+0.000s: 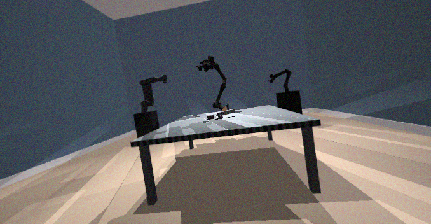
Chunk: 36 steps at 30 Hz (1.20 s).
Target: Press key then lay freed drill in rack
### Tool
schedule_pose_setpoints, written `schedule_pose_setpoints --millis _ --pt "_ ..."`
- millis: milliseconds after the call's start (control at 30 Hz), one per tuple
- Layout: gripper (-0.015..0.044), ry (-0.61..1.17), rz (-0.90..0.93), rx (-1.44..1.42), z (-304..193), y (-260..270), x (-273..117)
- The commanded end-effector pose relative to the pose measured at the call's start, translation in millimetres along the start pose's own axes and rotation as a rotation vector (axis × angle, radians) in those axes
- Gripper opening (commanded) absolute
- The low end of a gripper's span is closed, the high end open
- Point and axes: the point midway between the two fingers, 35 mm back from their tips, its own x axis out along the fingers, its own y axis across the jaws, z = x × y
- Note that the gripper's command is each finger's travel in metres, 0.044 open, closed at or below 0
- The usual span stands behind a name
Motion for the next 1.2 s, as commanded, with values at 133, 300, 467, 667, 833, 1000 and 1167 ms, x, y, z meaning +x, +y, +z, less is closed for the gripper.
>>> schedule_pose_setpoints --millis 133,300,467,667,833,1000,1167 --pt "0.0269 0.000 0.000 0.000 0.0 0.0 0.0" --pt "0.0137 -0.010 -0.008 -0.005 3.0 -0.8 4.3" --pt "0.0006 -0.108 -0.107 -0.061 36.6 -14.3 48.9" --pt "0.0000 -0.203 -0.301 -0.209 83.6 -53.5 104.1" --pt "0.0000 -0.286 -0.538 -0.281 139.0 -105.5 152.1" --pt "0.0000 -0.317 -0.805 -0.362 186.6 -176.3 177.9" --pt "0.0000 -0.289 -1.090 -0.454 220.6 -258.5 177.3"
